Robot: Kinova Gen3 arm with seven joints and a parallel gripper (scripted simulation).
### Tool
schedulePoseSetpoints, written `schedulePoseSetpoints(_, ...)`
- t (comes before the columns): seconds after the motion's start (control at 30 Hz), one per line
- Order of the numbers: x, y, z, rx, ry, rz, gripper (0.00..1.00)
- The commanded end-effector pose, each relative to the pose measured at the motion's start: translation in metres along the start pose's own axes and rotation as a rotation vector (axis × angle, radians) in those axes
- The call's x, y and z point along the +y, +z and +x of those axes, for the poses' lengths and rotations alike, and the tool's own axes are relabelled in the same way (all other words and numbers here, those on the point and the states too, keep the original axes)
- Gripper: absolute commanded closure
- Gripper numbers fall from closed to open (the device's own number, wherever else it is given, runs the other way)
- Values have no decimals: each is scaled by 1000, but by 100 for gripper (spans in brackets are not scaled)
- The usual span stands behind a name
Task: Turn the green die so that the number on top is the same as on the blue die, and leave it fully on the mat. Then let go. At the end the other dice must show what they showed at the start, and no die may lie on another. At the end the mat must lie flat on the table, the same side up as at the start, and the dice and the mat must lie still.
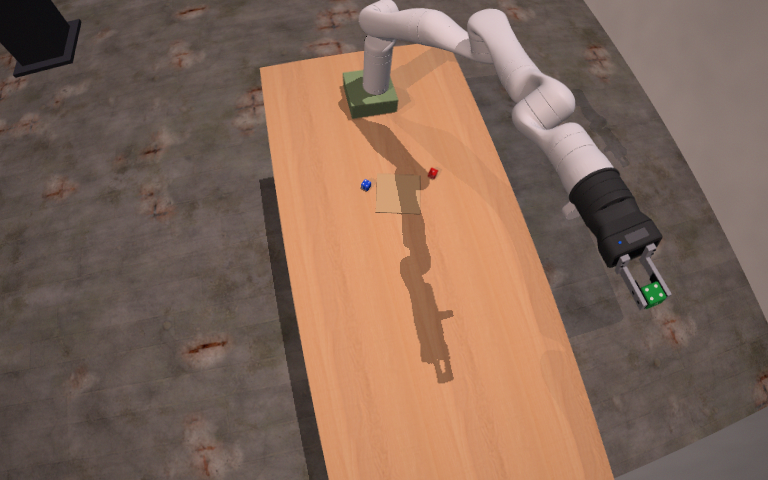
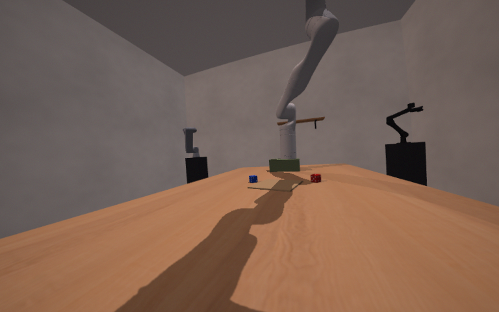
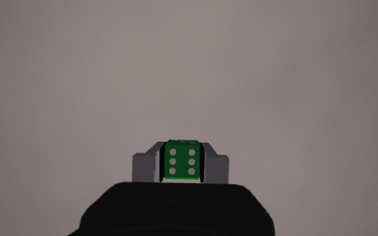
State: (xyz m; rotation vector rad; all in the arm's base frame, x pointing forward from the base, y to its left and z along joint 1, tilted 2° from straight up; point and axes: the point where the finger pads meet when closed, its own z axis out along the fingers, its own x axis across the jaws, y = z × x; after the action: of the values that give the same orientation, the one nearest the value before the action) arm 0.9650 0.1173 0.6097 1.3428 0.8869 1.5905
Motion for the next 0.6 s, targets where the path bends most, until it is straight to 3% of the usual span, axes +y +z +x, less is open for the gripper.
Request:
schedulePoseSetpoints(0.0,4,3,15,27,-5,-12,51)
schedulePoseSetpoints(0.2,35,2,117,184,97,-132,51)
schedulePoseSetpoints(0.4,39,-18,206,322,228,-193,51)
schedulePoseSetpoints(0.5,30,-33,243,377,301,-200,51)
schedulePoseSetpoints(0.57,30,-33,243,377,301,-200,51)
